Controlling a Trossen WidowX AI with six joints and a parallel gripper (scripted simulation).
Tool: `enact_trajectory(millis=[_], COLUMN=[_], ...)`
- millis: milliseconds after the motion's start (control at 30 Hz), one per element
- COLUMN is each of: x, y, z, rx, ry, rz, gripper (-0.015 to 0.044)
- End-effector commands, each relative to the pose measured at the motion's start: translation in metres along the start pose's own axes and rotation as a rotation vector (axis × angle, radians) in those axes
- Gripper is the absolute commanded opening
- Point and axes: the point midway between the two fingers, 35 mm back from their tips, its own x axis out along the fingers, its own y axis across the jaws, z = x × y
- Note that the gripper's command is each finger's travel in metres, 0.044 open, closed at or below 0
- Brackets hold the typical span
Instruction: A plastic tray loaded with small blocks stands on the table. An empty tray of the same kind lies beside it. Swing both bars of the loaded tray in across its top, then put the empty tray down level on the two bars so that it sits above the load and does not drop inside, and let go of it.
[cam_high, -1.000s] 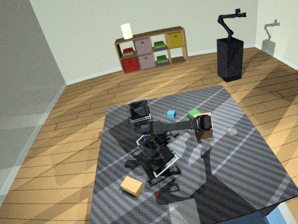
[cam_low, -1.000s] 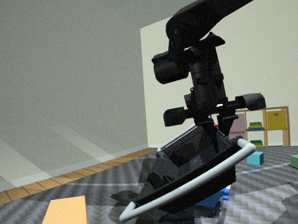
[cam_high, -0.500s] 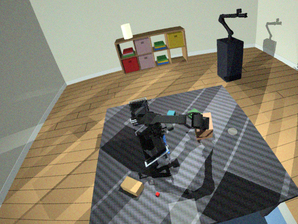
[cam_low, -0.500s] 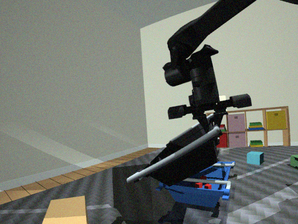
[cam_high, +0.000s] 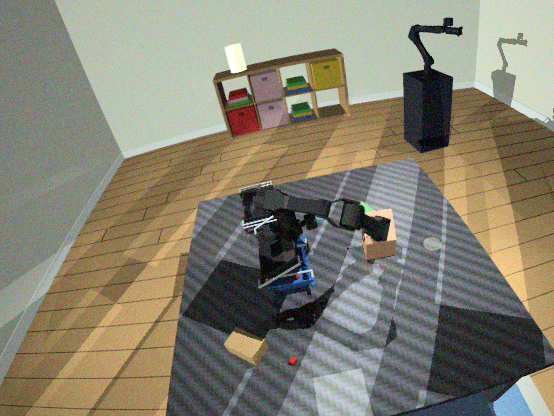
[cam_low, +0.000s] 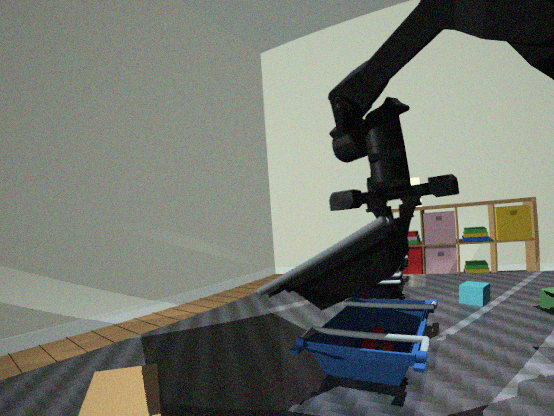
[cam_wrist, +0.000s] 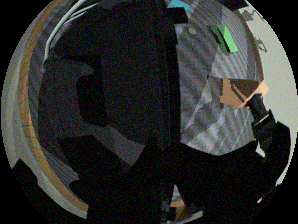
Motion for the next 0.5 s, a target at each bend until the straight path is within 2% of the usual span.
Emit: enact_trajectory(millis=[0,467], x=[-0.0095,-0.0098], y=[0.0021,0.0017], z=[0.0206,0.0237], rx=[0.031,0.038], ry=[0.016,0.019], rz=[0.041,0.042], gripper=[0.0000,0.0000])
